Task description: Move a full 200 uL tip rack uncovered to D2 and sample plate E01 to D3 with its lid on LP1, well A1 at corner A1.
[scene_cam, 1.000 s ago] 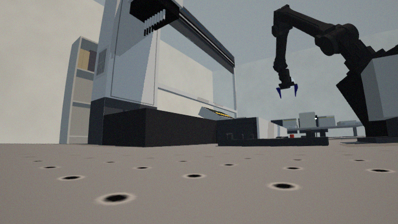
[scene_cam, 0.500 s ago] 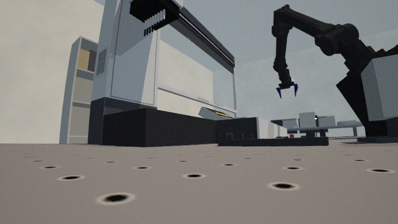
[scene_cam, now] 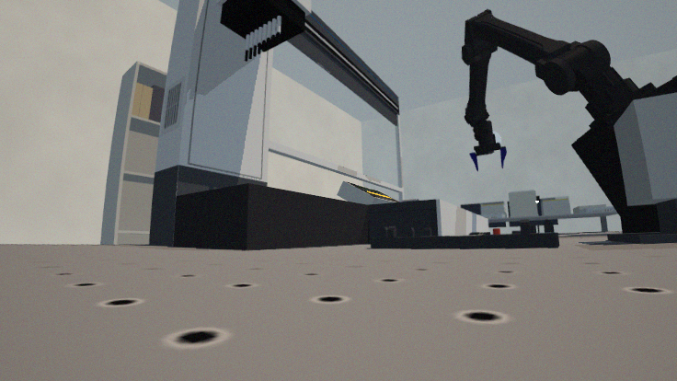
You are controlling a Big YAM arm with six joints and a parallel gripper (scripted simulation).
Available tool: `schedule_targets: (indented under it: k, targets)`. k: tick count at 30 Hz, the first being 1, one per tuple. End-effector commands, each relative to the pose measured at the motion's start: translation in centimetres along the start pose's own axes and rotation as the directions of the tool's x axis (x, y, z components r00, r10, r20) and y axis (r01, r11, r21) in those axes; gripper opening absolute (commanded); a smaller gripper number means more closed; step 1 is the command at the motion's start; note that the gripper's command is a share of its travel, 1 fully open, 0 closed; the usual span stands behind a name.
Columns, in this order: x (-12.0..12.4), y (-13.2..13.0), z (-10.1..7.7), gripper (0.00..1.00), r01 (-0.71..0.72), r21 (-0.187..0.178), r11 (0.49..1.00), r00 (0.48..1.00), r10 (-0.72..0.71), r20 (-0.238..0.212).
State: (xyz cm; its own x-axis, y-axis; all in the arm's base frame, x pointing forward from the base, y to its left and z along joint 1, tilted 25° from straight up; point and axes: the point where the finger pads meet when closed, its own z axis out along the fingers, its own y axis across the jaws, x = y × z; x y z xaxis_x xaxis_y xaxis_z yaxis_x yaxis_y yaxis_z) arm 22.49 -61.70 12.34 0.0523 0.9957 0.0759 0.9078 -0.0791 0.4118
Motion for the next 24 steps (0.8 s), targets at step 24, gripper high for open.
schedule_targets:
  k: [24]
  targets:
    - [-0.1, 0.8, 3.4, 1.00, 0.004, -0.008, 1.000, 1.000, -0.003, 0.021]
